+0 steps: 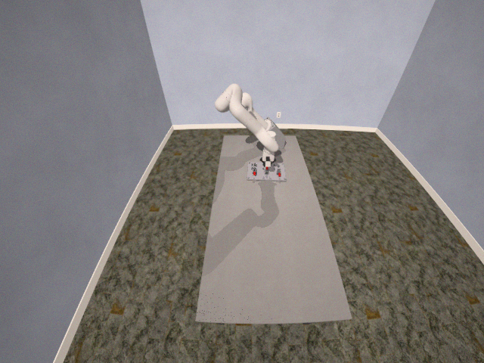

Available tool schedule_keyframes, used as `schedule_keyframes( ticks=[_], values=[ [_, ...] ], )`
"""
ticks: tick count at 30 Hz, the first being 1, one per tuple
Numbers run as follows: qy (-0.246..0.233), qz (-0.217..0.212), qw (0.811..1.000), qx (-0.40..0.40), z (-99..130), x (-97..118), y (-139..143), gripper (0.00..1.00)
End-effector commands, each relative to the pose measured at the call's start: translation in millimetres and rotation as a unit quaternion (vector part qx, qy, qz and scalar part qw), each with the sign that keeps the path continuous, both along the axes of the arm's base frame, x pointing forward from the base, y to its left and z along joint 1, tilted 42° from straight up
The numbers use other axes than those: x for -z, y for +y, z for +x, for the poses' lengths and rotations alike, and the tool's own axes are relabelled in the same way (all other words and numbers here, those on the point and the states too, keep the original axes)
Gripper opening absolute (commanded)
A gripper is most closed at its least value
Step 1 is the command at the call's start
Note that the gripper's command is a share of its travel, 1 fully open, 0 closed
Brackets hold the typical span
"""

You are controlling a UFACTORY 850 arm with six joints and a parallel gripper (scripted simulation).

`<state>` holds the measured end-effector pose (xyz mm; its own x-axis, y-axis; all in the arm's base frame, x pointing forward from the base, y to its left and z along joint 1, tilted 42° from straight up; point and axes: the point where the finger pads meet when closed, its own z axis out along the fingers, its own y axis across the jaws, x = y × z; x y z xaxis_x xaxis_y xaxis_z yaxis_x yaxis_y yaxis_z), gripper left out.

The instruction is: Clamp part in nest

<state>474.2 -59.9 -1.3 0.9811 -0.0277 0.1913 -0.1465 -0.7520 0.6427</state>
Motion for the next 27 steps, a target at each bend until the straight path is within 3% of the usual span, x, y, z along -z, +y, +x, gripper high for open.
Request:
schedule_keyframes(
  ticks=[1, 27],
  values=[
    [-0.001, 0.0, 1.0, 0.0, 0.6, -0.3, 0.4, 0.47],
    [-0.001, 0.0, 1.0, 0.0, 2.0, 6.9, -5.9, 0.47]
  ],
)
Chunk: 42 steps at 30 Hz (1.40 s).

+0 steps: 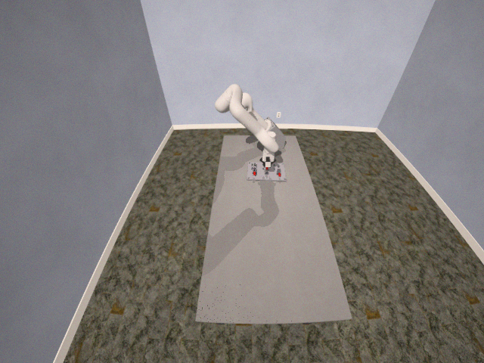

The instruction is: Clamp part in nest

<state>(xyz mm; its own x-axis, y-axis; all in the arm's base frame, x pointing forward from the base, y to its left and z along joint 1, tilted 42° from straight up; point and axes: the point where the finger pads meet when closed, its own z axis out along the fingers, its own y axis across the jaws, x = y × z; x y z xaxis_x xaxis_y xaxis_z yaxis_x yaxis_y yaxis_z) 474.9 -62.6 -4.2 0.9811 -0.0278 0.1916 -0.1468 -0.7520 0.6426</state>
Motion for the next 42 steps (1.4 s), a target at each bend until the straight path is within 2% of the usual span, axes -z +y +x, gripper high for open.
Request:
schedule_keyframes(
  ticks=[1, 11, 31, 32, 42],
  values=[
    [0.0, 0.0, 1.0, 0.0, 1.7, 5.8, -4.9, 0.47],
    [0.0, 0.0, 1.0, 0.0, 5.0, 22.5, -19.7, 0.47],
    [0.0, 0.0, 1.0, 0.0, 5.2, 23.5, -20.6, 0.47],
    [0.0, 0.0, 1.0, 0.0, 5.2, 23.5, -20.6, 0.0],
    [0.0, 0.0, 1.0, 0.0, 5.2, 23.5, -20.6, 0.0]
  ],
)
